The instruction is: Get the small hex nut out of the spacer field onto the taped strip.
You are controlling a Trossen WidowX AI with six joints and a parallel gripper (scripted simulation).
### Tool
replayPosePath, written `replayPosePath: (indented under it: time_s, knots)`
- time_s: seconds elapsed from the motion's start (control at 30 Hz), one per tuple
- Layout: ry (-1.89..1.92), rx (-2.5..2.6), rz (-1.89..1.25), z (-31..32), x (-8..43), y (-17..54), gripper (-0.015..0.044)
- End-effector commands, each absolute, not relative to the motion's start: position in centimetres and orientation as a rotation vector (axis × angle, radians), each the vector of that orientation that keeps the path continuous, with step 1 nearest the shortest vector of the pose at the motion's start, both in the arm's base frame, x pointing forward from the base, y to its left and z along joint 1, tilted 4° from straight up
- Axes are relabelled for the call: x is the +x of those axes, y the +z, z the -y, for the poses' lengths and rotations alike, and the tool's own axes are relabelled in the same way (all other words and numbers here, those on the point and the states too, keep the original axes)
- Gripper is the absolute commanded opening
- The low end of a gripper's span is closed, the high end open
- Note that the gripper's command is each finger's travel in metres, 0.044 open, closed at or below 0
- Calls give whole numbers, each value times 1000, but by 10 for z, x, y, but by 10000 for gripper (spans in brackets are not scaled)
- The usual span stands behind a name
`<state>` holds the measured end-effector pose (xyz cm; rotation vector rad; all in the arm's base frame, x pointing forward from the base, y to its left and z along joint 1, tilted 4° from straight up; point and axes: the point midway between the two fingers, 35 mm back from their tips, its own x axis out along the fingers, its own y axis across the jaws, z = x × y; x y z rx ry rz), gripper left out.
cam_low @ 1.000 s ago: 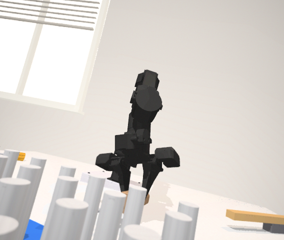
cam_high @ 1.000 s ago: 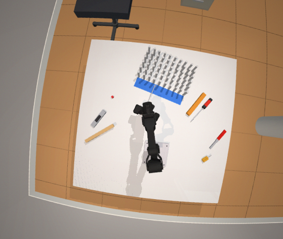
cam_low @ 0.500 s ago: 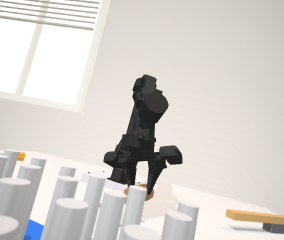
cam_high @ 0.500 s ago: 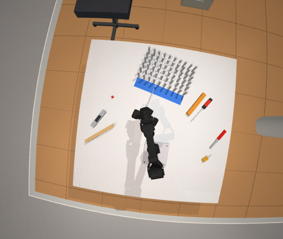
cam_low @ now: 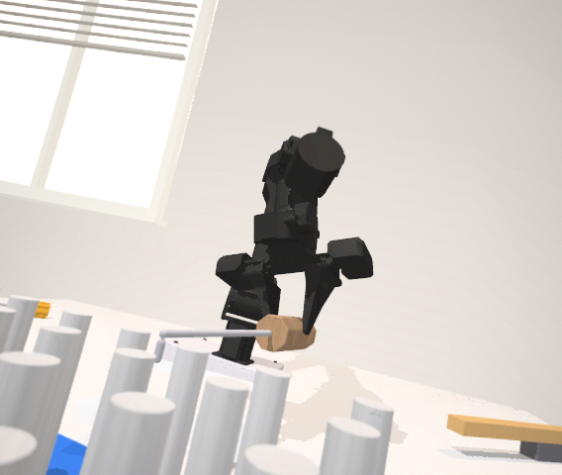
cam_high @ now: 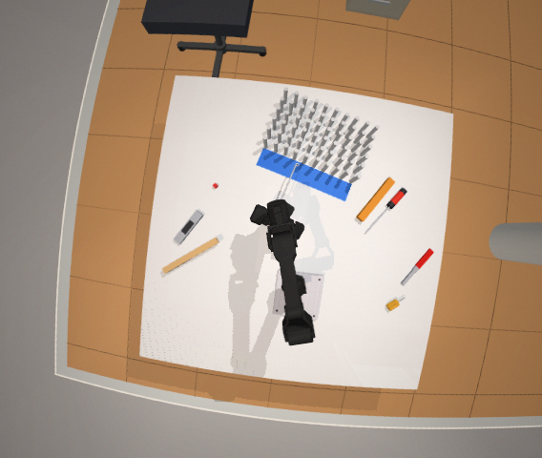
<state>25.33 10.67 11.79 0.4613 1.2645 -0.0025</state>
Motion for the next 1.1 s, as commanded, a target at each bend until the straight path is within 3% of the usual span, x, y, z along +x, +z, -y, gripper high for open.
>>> replayPosePath:
  time_s: [0.0, 0.37, 0.47, 1.07]
  knots:
    - [8, 461, -1255, -107, 257, 140, 0]
    - [9, 460, -1255, -102, 253, 187, 0]
    - [-22, 473, -1263, -100, 256, 171, 0]
    - [-497, 770, -1208, -20, 294, 174, 0]
